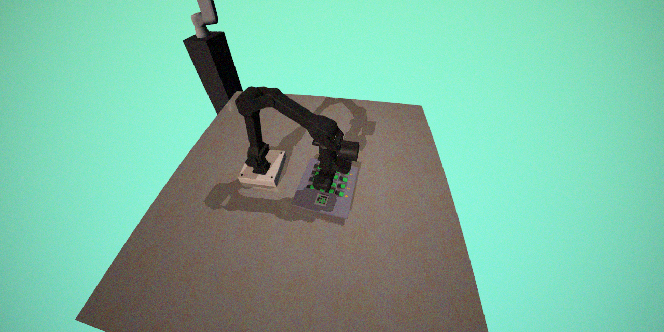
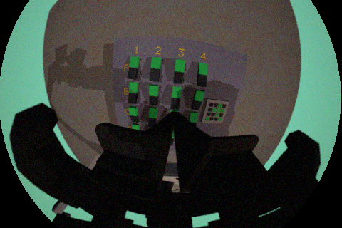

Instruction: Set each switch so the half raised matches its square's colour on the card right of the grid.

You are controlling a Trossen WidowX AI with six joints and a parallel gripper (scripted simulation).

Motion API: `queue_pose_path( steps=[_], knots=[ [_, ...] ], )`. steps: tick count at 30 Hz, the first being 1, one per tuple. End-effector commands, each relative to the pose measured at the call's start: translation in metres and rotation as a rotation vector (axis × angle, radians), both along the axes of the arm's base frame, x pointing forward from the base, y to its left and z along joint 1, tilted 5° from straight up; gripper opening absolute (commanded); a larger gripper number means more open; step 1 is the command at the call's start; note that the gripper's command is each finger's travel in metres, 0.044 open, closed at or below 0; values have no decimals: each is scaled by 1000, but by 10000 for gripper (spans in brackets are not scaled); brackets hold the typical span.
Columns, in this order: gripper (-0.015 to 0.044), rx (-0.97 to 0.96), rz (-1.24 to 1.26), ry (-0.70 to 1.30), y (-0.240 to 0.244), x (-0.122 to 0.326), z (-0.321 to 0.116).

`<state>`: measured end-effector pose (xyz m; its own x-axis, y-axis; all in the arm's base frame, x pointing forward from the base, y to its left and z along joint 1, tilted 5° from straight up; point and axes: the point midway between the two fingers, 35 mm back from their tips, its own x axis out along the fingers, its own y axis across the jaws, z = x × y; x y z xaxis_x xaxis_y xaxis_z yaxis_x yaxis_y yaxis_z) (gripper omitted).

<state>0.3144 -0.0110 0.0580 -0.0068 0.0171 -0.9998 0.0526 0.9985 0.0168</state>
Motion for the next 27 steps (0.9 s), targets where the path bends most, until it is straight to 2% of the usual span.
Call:
queue_pose_path(
  steps=[1,27],
  knots=[
    [0,-4,3,-14,-1,1,-4],
    [0,-4,3,-14,-1,0,-28]
  ],
)
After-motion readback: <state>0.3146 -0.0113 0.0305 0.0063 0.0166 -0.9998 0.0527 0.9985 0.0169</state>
